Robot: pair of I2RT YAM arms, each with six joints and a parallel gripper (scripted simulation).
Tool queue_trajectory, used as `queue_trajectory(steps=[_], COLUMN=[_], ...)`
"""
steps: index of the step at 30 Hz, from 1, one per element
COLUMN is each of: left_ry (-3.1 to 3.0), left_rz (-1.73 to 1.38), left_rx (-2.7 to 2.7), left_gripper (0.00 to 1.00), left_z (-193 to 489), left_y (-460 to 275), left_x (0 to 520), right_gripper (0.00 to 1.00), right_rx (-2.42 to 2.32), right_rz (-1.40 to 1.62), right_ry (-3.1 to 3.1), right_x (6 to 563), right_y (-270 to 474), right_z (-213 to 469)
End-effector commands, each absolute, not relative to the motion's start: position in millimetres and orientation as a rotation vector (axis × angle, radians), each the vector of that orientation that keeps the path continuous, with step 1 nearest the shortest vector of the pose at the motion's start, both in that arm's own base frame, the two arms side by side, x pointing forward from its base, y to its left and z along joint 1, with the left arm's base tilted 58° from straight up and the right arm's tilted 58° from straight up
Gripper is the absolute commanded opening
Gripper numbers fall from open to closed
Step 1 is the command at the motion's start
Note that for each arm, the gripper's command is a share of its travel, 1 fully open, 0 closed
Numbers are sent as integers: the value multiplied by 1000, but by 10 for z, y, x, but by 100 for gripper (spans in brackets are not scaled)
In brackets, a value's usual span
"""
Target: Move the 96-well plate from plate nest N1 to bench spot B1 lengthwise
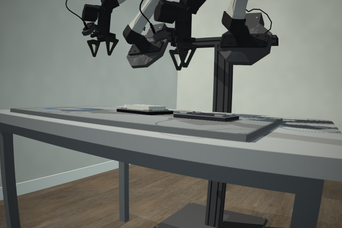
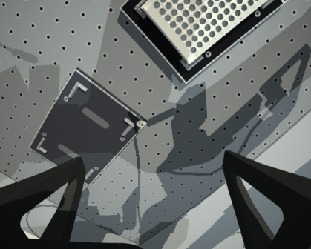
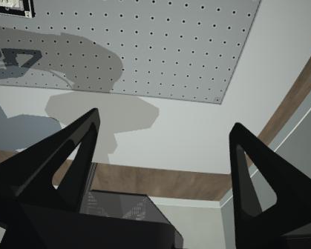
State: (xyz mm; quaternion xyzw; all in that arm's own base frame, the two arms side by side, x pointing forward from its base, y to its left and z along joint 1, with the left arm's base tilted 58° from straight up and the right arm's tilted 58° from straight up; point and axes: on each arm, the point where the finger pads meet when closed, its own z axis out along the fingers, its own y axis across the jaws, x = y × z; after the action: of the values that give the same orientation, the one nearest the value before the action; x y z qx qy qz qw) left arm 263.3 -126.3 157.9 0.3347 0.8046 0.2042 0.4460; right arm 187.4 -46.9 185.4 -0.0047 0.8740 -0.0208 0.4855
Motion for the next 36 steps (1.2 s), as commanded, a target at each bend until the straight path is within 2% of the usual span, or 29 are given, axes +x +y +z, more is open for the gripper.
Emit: queue_trajectory(steps=[1, 24, 36], left_ry=[2059, 2141, 2129], left_rz=[407, 0, 5], left_rx=[676, -65, -51], left_gripper=[100, 100, 100], left_z=[1557, 1543, 1649], left_y=[-1098, -195, 232], left_x=[2520, 2034, 1820], right_gripper=[100, 100, 100], right_rx=[-19, -19, -19], right_rz=[-47, -47, -47], right_ry=[2129, 2129, 2129], right_x=[1865, 1865, 1865], right_y=[-456, -456, -456], right_z=[1857, 1857, 1857])
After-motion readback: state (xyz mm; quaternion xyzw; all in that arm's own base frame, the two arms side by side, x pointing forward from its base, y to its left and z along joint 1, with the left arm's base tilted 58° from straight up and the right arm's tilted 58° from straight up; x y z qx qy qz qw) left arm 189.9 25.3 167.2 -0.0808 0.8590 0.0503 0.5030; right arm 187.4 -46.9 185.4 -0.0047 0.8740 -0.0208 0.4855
